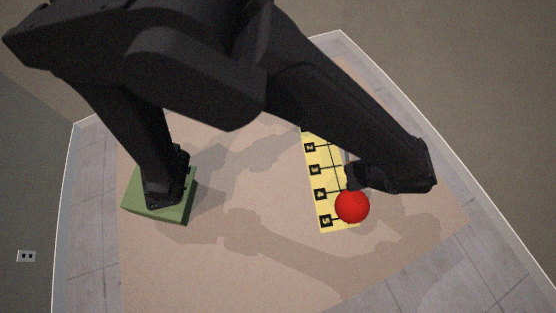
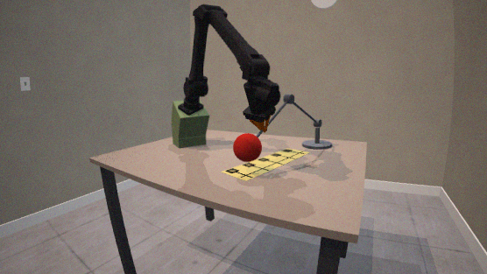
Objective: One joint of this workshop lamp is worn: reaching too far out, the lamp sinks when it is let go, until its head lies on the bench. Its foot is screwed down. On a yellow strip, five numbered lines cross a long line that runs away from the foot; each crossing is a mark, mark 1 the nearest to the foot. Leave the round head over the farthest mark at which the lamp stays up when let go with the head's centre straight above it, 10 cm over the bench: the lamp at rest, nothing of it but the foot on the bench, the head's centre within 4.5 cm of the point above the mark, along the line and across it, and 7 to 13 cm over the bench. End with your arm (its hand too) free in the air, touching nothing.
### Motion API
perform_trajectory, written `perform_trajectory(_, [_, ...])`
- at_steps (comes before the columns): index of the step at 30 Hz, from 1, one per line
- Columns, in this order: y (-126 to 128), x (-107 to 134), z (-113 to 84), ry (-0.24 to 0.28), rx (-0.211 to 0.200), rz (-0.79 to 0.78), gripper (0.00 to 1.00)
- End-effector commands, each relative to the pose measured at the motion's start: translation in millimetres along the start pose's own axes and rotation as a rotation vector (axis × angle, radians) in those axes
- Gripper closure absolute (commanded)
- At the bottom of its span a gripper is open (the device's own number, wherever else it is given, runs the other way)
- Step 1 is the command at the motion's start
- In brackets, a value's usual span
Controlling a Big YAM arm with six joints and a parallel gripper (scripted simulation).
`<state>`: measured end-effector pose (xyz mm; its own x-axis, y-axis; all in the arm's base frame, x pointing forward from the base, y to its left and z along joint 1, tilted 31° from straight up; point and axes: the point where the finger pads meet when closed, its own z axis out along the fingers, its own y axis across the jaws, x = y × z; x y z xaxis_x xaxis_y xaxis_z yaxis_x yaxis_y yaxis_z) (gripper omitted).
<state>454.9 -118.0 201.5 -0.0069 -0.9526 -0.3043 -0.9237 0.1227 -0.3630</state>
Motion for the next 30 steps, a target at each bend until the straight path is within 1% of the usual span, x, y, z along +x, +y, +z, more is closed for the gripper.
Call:
perform_trajectory(1, [-24.3, 56.9, -50.9, 0.099, 0.102, 0.018, 1.00])
perform_trajectory(30, [-22.5, 58.4, -50.3, 0.097, 0.103, 0.018, 1.00])
